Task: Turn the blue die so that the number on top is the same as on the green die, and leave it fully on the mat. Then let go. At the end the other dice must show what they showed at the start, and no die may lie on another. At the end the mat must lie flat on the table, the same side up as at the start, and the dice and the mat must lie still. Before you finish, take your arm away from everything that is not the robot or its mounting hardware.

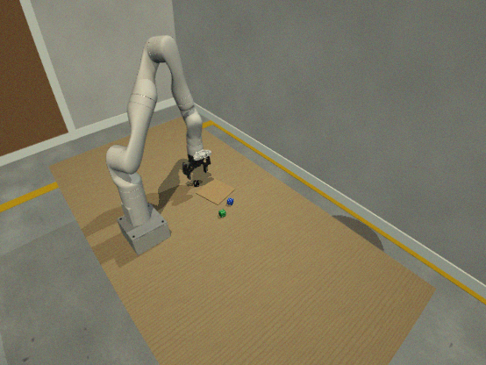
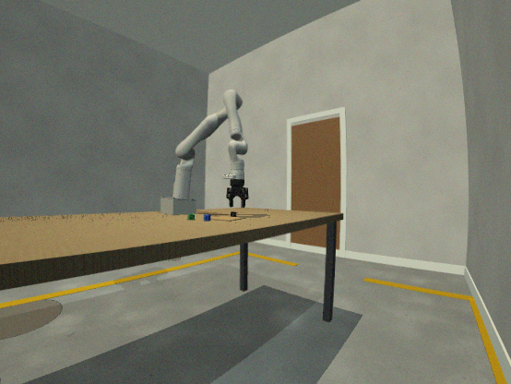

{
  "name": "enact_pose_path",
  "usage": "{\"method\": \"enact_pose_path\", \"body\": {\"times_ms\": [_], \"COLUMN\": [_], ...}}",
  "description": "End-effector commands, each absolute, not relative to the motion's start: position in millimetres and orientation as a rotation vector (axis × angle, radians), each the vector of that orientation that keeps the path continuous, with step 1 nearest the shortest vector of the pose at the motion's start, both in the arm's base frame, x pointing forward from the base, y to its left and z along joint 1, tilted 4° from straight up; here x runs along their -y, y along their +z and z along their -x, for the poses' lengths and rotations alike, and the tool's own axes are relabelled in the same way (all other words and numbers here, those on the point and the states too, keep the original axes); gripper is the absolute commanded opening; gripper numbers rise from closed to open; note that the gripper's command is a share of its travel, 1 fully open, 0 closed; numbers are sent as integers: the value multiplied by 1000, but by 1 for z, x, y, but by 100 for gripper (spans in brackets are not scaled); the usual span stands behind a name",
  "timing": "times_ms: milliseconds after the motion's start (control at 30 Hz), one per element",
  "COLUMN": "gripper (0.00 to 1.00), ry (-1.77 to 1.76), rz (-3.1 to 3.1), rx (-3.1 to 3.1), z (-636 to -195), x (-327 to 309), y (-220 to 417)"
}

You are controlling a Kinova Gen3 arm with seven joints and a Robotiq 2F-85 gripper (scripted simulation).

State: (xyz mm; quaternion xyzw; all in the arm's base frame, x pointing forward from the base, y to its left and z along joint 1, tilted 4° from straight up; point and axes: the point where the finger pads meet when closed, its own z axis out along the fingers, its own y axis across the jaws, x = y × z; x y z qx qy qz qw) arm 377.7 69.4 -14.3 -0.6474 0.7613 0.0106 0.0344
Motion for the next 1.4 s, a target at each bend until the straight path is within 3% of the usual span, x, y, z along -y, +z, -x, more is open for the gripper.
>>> {"method": "enact_pose_path", "body": {"times_ms": [0, 1367], "gripper": [100, 100], "ry": [31, 31], "rz": [2035, 2035], "rx": [-2298, -2298], "z": [-375, -372], "x": [-94, -122], "y": [-12, -11]}}
